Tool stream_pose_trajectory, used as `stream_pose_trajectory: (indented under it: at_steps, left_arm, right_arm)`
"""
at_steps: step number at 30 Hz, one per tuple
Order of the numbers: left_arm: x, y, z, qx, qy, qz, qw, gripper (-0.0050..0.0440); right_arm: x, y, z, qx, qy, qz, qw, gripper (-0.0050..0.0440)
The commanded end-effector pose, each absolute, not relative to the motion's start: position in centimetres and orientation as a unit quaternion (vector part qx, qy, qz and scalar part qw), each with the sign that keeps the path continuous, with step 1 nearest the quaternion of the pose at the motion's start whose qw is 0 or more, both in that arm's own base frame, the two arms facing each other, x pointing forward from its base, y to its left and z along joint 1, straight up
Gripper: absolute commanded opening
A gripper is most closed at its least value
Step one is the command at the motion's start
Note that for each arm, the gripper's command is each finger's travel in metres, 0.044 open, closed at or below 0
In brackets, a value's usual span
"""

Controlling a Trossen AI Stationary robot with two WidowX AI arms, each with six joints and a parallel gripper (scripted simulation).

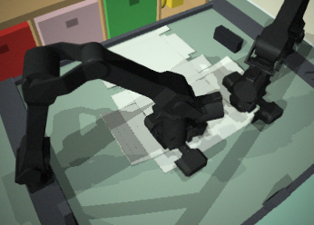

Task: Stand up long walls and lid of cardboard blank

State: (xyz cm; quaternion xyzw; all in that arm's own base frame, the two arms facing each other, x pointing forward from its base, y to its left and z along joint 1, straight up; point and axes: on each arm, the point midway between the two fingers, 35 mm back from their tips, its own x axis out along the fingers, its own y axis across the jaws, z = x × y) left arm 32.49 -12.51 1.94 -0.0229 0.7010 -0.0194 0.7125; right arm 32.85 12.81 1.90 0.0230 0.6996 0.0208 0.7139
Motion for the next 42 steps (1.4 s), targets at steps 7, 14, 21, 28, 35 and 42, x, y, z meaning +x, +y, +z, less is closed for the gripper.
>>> stream_pose_trajectory:
  at_steps: [7,14,21,28,35,42]
  left_arm:
    - [32.88,-12.67,0.68,-0.023,0.699,-0.023,0.715,0.0333]
    - [32.88,-12.69,0.47,-0.023,0.699,-0.023,0.715,0.0333]
    - [32.88,-12.69,0.47,-0.023,0.699,-0.023,0.715,0.0333]
    - [32.88,-12.3,0.45,-0.023,0.699,-0.023,0.715,0.0299]
    - [32.88,-12.2,0.33,-0.023,0.699,-0.023,0.714,0.0288]
    - [32.88,-12.2,0.16,-0.023,0.699,-0.023,0.714,0.0288]
  right_arm:
    - [33.22,12.95,0.82,0.024,0.697,0.024,0.716,0.0325]
    - [33.22,12.94,0.54,0.024,0.697,0.024,0.716,0.0325]
    - [33.23,12.94,0.34,0.023,0.697,0.024,0.716,0.0325]
    - [33.23,12.57,0.28,0.023,0.697,0.024,0.716,0.0292]
    - [33.25,12.57,0.22,0.023,0.697,0.025,0.717,0.028]
    - [33.25,12.57,0.21,0.023,0.697,0.025,0.717,0.028]
